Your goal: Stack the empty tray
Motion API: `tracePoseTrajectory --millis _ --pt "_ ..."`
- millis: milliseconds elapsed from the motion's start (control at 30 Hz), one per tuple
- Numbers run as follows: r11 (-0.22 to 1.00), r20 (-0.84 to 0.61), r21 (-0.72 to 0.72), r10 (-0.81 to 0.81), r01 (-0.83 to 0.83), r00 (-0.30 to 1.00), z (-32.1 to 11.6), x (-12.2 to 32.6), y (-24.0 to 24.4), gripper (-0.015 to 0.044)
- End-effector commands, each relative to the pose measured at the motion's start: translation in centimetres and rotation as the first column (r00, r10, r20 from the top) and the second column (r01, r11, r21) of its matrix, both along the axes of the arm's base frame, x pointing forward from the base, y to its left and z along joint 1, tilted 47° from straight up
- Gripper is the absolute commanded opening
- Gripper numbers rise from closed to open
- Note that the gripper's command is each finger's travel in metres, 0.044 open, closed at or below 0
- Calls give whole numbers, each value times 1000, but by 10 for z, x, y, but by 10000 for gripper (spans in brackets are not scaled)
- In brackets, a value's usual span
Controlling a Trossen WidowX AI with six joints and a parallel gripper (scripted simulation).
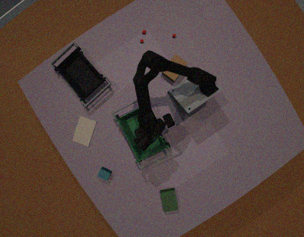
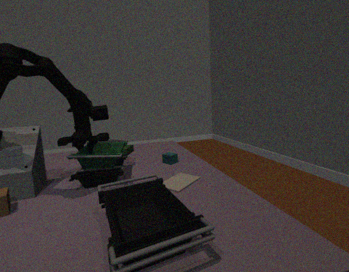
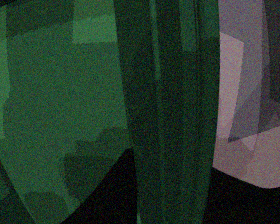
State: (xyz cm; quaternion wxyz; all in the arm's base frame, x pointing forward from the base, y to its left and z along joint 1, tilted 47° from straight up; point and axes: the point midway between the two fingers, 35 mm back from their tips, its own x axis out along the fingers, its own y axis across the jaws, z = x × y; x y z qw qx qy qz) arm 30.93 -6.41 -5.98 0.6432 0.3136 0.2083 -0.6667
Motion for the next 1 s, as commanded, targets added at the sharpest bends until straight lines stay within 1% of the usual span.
tracePoseTrajectory --millis 0,267,967 --pt "1000 -5 0 -4 4 1000 -1 -1 -1 0" --pt "1000 -22 2 -20 20 1000 -3 -7 -6 0" --pt "1000 -22 2 -20 20 1000 -3 -7 -6 308"
